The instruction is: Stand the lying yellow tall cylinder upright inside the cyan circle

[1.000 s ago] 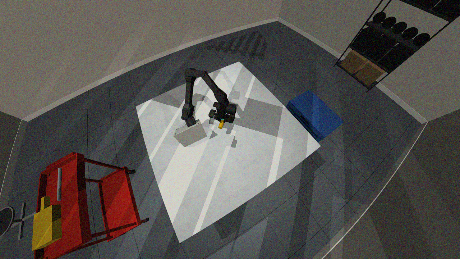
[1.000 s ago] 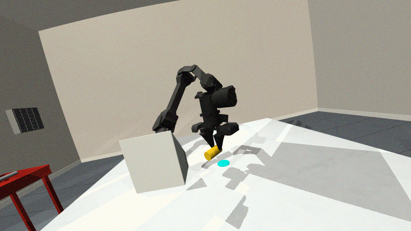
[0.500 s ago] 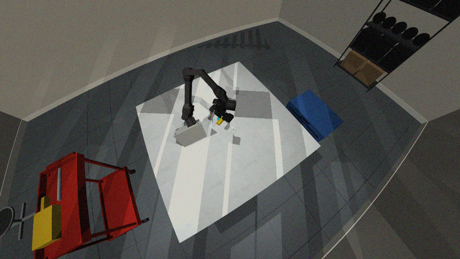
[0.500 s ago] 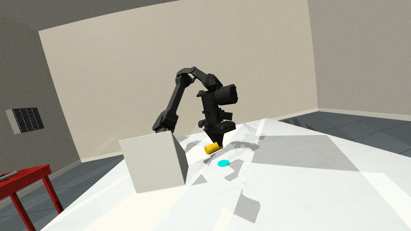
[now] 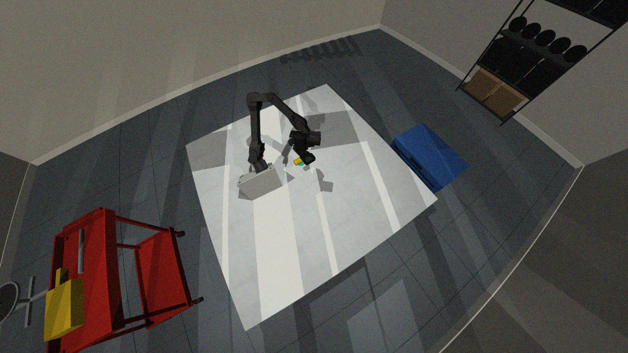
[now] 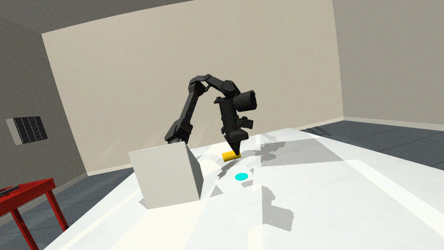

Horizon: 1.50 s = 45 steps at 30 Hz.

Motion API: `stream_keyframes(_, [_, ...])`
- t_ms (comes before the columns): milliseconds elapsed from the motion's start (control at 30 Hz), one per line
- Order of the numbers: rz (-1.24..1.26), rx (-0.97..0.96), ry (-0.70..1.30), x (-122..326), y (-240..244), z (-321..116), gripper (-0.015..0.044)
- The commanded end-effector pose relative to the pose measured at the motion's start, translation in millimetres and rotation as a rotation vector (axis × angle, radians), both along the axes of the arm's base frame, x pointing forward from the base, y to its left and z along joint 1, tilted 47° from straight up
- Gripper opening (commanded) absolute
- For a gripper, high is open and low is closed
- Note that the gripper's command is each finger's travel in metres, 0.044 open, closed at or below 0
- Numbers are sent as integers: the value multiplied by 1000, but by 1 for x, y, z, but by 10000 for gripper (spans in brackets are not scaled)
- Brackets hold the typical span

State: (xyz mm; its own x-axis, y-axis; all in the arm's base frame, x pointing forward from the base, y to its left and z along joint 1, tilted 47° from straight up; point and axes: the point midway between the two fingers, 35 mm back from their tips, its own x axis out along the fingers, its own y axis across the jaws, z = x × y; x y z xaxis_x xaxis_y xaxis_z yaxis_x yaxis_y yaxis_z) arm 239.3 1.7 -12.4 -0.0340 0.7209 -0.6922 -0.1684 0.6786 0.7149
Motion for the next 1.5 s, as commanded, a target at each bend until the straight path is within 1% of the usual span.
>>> stream_keyframes(0, [-60, -2, 56, 2, 4, 6, 105])
stream_keyframes(1167, [-580, -15, 610, 4, 39, 52, 105])
stream_keyframes(1467, [-590, -43, 622, 2, 41, 51, 105])
